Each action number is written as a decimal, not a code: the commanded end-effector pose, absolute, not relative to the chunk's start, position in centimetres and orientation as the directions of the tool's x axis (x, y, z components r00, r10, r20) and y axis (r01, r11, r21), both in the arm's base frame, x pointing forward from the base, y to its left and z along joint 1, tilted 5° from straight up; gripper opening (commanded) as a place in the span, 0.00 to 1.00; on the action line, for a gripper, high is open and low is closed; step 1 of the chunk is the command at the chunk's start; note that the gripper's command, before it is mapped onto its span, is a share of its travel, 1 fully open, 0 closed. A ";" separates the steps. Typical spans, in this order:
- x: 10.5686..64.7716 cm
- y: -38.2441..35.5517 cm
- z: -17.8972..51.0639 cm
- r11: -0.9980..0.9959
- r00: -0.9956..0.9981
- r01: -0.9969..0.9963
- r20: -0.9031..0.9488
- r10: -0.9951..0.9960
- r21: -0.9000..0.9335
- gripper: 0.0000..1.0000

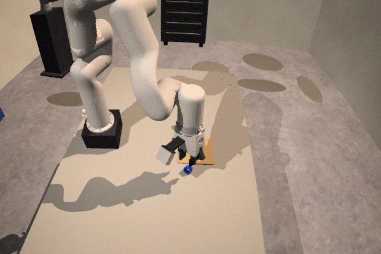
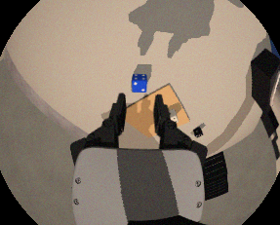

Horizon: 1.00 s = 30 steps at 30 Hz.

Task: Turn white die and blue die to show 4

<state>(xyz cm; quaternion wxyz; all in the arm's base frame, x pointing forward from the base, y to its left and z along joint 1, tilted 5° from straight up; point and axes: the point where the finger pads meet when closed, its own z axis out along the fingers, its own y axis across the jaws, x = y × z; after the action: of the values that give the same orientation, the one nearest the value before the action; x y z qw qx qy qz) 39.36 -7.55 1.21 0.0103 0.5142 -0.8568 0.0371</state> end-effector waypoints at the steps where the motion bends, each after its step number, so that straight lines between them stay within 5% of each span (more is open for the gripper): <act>1: 39.5 -7.6 1.0 0.468 -0.471 -0.882 0.055 -0.880 -0.057 0.42; 30: 39.6 -7.9 -2.4 0.468 -0.471 -0.882 0.055 -0.880 -0.057 0.42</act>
<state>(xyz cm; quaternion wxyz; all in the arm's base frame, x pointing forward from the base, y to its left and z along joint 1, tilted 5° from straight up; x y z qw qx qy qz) 39.45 -7.81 -2.29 0.0103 0.5142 -0.8568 0.0371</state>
